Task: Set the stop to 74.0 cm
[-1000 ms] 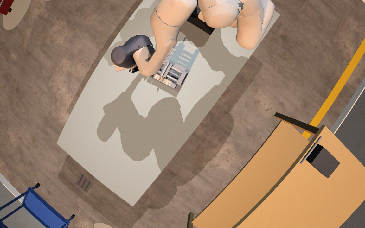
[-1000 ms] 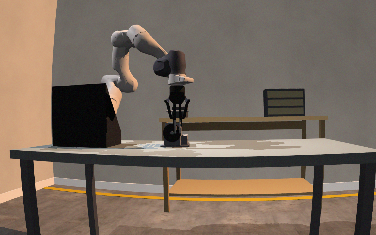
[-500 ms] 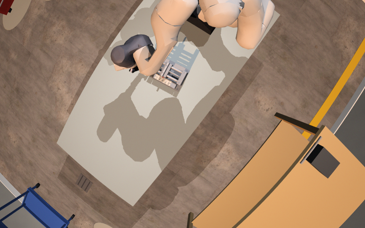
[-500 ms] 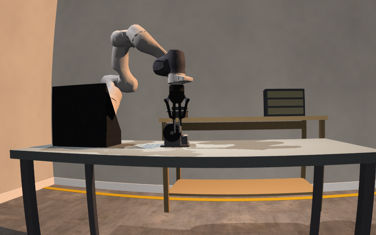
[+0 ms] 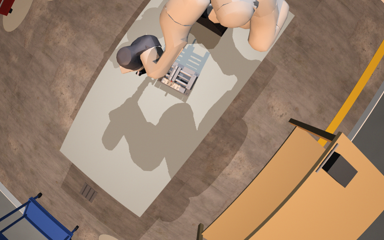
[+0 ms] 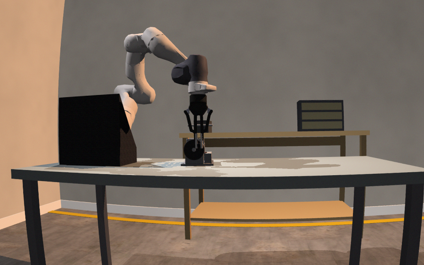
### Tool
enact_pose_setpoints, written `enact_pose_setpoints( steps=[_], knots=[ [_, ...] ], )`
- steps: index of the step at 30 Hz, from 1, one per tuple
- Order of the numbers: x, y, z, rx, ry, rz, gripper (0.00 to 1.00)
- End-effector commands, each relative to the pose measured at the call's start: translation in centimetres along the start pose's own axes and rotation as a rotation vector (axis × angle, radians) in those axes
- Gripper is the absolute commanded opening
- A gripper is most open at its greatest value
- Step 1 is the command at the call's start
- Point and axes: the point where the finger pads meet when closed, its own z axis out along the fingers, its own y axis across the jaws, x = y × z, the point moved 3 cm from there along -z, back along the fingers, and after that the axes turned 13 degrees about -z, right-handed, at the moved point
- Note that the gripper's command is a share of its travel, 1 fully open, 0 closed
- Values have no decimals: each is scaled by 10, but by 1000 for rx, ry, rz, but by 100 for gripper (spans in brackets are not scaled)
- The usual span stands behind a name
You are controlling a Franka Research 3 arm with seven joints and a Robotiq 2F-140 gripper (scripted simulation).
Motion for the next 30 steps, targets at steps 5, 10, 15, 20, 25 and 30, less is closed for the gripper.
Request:
enact_pose_setpoints(
  steps=[5, 10, 15, 20, 25, 30],
  knots=[
    [-2, 7, -4, -4, -4, -3, 4],
    [-2, 10, -6, -4, -4, -3, 4],
    [-3, 14, -8, -4, -4, -3, 4],
    [-4, 19, -9, -4, -4, -3, 4],
    [-5, 22, -9, -4, -4, -3, 4],
    [-6, 27, -9, -4, -4, -3, 4]
  ],
)
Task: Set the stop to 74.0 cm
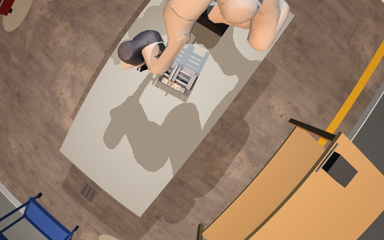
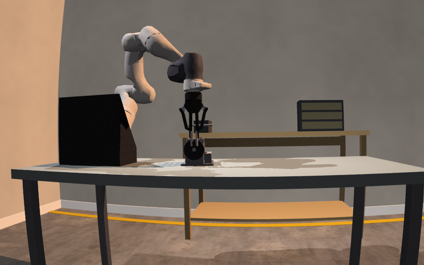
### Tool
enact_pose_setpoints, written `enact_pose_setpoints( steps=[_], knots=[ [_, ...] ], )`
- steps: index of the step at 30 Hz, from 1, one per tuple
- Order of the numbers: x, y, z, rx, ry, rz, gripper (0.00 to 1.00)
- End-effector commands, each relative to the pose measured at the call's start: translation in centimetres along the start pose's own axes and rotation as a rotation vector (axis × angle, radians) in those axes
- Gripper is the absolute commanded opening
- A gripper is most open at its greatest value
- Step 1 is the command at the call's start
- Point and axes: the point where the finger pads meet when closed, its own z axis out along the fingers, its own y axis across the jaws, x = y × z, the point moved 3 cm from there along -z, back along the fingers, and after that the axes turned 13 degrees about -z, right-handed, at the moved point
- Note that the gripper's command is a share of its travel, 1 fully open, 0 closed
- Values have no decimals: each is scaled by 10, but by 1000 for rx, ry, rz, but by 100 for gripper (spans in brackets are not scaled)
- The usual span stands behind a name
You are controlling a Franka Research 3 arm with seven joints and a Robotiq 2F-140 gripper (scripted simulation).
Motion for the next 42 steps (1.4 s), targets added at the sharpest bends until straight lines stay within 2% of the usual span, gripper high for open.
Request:
enact_pose_setpoints(
  steps=[1, 19, 30, 42],
  knots=[
    [-2, 8, 2, -7, -4, -5, 4],
    [-6, 29, 13, -7, -4, -5, 4],
    [-8, 37, 34, -7, -4, -5, 4],
    [-6, 28, 58, -7, -4, -5, 4]
  ],
)
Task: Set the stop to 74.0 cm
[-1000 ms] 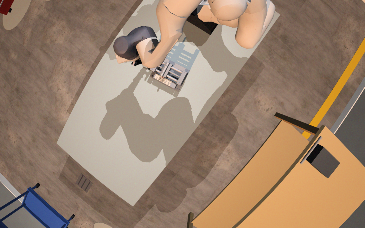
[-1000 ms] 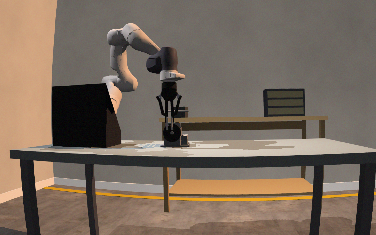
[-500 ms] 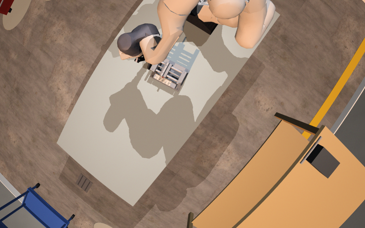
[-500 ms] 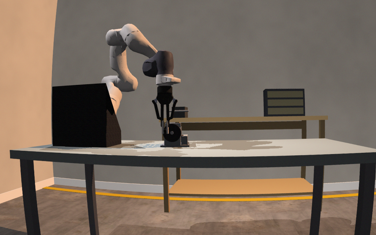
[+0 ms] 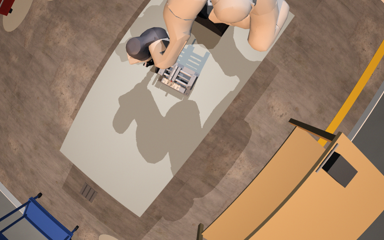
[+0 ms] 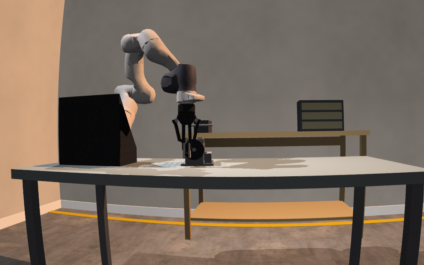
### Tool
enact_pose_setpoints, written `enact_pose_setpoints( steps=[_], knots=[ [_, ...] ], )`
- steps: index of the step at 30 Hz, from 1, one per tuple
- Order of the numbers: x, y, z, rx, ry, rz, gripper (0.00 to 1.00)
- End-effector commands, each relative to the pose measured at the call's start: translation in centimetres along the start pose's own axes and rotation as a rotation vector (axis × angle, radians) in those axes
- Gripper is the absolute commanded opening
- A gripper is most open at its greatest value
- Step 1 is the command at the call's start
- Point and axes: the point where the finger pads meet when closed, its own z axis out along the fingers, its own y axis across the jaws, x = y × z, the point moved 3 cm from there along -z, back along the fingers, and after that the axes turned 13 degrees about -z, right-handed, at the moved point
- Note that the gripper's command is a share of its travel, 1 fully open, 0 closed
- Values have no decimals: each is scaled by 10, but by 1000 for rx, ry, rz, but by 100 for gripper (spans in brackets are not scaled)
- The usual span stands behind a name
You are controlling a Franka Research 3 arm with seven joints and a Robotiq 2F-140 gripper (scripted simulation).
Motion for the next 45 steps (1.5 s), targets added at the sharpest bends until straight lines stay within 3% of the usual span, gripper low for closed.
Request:
enact_pose_setpoints(
  steps=[1, 24, 36, 45],
  knots=[
    [1, -4, 7, 1, 3, 3, 4],
    [9, -39, 15, 1, 3, 3, 4],
    [13, -58, -2, 1, 3, 3, 4],
    [13, -57, -31, 1, 3, 3, 4]
  ],
)
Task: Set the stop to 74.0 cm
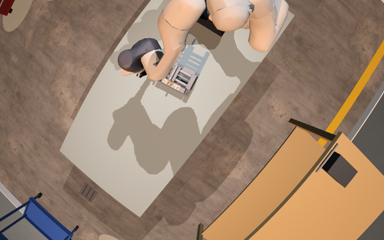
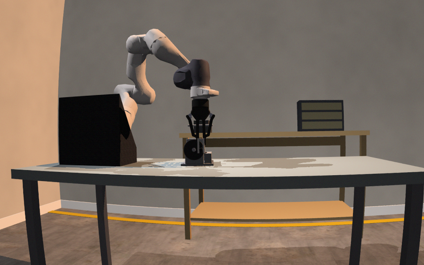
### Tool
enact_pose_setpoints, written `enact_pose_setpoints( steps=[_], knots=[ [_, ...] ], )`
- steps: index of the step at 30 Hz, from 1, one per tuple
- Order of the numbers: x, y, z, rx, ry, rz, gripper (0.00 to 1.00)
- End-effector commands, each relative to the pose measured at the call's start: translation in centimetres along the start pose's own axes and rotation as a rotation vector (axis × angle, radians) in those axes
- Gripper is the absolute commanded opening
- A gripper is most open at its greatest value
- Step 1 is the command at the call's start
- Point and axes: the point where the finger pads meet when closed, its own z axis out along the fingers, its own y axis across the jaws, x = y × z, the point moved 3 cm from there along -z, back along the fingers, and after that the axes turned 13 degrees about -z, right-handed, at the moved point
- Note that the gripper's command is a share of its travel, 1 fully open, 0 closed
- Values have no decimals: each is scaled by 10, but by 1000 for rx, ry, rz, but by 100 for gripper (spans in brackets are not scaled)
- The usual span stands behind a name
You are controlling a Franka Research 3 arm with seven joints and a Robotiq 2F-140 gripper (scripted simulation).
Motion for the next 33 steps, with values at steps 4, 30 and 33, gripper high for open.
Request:
enact_pose_setpoints(
  steps=[4, 30, 33],
  knots=[
    [-2, 8, -19, -3, -6, 5, 4],
    [-11, 49, -26, -3, -6, 5, 4],
    [-12, 54, -22, -3, -6, 5, 4]
  ],
)
